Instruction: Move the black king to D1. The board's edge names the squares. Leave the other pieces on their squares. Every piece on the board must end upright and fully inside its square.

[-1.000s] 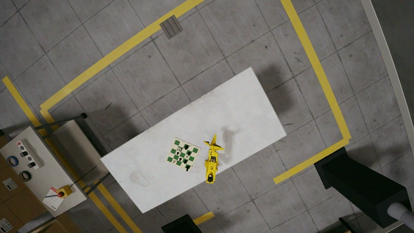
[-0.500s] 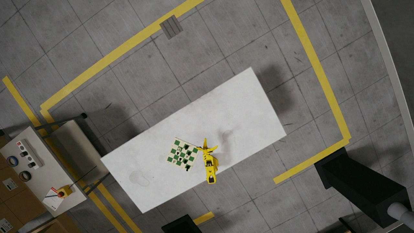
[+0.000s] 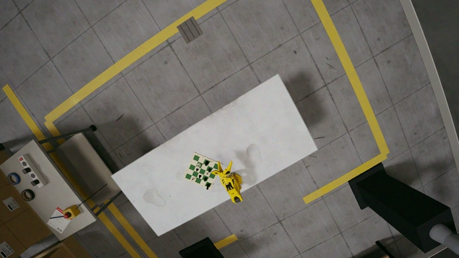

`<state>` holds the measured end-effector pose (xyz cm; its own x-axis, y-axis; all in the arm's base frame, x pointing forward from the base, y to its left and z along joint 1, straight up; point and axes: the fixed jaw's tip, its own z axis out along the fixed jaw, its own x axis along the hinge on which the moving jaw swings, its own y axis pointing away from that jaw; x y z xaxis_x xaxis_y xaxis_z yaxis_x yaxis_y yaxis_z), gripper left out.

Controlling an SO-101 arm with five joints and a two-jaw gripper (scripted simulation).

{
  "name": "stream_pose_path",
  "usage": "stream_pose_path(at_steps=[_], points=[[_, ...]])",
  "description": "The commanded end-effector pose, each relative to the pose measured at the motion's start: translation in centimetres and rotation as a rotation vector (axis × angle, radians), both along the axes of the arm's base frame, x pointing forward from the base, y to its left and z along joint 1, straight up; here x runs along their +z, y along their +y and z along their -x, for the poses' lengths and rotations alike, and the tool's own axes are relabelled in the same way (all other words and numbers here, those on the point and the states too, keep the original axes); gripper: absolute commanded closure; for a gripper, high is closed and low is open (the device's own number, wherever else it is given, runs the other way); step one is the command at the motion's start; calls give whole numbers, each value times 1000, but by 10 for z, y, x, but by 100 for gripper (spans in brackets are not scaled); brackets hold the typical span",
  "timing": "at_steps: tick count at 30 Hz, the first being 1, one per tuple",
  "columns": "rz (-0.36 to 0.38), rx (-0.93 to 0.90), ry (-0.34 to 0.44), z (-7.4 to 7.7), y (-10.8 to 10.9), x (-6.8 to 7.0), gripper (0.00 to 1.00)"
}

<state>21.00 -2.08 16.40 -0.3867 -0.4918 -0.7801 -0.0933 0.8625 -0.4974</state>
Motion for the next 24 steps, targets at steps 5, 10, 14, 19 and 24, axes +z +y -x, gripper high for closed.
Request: stream_pose_path(at_steps=[5, 10, 14, 19, 24], points=[[-140, 107, 36, 21, 35, 1, 41], [-204, 155, 71, 32, 49, -2, 45], [-260, 198, 107, 44, 61, -5, 48], [-327, 249, 159, 61, 73, -10, 52], [-388, 296, 217, 78, 83, -16, 57]])
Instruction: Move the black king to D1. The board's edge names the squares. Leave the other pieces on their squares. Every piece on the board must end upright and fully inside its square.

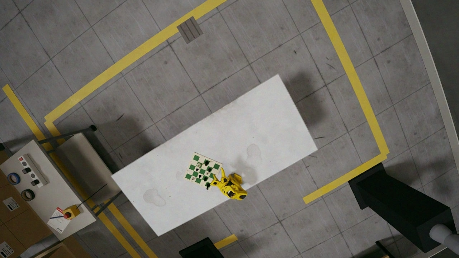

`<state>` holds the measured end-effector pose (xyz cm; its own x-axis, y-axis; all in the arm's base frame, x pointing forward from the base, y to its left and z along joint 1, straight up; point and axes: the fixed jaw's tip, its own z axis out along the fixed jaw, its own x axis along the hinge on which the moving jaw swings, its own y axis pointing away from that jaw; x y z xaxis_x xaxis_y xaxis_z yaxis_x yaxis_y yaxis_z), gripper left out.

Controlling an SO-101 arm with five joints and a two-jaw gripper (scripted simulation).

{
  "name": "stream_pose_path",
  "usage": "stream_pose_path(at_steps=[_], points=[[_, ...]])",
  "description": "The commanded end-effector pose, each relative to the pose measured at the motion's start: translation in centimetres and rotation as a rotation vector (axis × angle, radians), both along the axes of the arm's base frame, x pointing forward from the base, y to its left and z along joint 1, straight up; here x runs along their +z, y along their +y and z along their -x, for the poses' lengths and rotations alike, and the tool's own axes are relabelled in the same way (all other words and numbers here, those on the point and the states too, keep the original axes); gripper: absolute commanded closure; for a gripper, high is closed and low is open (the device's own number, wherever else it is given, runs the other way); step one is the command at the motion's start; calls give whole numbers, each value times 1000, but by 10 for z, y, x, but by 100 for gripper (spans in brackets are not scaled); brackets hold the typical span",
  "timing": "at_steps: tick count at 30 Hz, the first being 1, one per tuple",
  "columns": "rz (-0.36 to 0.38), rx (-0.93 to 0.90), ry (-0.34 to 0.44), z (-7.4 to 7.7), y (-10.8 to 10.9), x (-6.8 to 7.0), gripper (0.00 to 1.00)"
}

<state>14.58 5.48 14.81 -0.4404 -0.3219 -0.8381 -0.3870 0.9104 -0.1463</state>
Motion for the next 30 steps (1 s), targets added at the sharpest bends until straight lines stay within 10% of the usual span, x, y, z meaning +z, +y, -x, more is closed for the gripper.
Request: stream_pose_path(at_steps=[1, 30], points=[[-62, 49, 35, 17, 9, -1, 57], [-95, 79, 74, 28, 13, -5, 60]])
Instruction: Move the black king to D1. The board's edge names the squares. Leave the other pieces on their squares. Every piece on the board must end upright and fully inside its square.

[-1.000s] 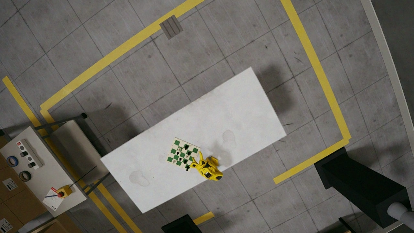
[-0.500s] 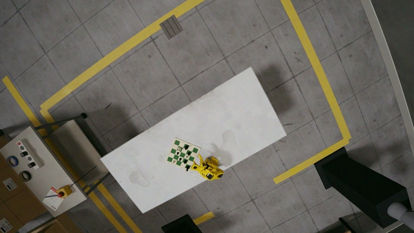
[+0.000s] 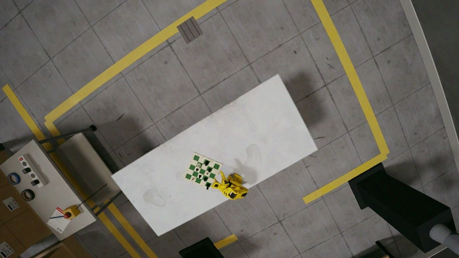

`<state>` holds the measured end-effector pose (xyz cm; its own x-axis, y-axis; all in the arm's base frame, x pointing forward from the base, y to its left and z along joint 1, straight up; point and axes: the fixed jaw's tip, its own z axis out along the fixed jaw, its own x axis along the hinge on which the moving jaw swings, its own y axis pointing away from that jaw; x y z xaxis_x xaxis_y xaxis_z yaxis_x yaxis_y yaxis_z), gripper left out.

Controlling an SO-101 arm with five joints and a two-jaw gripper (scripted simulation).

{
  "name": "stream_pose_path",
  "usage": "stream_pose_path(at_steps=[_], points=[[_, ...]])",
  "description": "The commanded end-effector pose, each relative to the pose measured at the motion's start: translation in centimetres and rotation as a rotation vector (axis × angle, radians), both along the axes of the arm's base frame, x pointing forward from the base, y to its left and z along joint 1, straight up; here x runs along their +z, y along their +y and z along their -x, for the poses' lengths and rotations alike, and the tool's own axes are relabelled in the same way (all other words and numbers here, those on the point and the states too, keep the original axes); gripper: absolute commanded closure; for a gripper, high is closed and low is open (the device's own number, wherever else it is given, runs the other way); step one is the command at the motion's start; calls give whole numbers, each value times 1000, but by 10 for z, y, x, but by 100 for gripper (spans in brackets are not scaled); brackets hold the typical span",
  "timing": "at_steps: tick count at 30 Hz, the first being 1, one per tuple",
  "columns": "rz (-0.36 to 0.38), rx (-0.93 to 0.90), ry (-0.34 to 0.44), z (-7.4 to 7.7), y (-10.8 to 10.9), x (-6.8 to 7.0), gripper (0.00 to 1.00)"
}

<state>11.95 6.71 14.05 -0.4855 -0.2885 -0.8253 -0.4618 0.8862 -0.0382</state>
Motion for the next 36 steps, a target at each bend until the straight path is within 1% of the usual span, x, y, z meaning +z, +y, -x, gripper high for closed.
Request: stream_pose_path(at_steps=[1, 14, 18, 23, 29, 31, 36], points=[[-13, 4, -7, 2, 1, 3, 60], [-12, 5, -5, 2, 1, 4, 60], [-7, 12, 6, 2, 2, 6, 61], [8, 30, 35, 1, 5, 14, 63], [40, 68, 96, -4, 14, 29, 67], [40, 68, 96, -4, 14, 29, 67], [78, 110, 162, -15, 29, 42, 72]])
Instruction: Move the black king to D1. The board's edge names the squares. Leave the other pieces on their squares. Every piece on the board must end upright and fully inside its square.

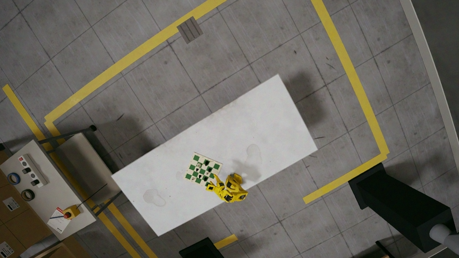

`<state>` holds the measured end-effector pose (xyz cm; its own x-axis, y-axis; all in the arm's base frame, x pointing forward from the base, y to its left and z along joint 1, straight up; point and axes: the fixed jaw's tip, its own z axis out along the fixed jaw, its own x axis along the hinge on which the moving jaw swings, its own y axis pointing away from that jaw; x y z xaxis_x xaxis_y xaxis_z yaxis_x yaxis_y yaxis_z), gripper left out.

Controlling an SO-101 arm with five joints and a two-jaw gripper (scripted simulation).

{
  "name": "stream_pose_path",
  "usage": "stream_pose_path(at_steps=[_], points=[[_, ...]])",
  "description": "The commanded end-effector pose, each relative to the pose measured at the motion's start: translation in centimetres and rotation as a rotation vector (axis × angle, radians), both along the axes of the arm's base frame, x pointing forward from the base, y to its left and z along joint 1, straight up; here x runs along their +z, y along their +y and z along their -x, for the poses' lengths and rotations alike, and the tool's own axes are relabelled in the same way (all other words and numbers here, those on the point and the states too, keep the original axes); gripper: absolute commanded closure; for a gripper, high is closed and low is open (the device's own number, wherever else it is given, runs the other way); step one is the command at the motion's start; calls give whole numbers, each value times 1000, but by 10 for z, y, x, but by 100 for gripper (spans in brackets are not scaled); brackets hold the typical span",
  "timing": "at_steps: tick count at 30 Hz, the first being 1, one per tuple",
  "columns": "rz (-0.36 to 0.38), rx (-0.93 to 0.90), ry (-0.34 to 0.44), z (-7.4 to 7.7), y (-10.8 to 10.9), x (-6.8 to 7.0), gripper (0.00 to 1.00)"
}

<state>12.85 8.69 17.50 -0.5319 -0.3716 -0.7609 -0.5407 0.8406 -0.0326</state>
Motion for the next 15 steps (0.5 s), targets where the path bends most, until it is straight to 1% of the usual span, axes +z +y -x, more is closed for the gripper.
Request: stream_pose_path(at_steps=[1, 4, 7, 10, 12, 15], points=[[41, 32, 81, -9, 13, 9, 74], [70, 62, 124, -19, 27, 13, 77], [102, 92, 168, -30, 43, 13, 81], [134, 122, 210, -41, 60, 8, 84], [134, 122, 210, -41, 60, 8, 84], [167, 150, 250, -51, 77, 0, 88]])
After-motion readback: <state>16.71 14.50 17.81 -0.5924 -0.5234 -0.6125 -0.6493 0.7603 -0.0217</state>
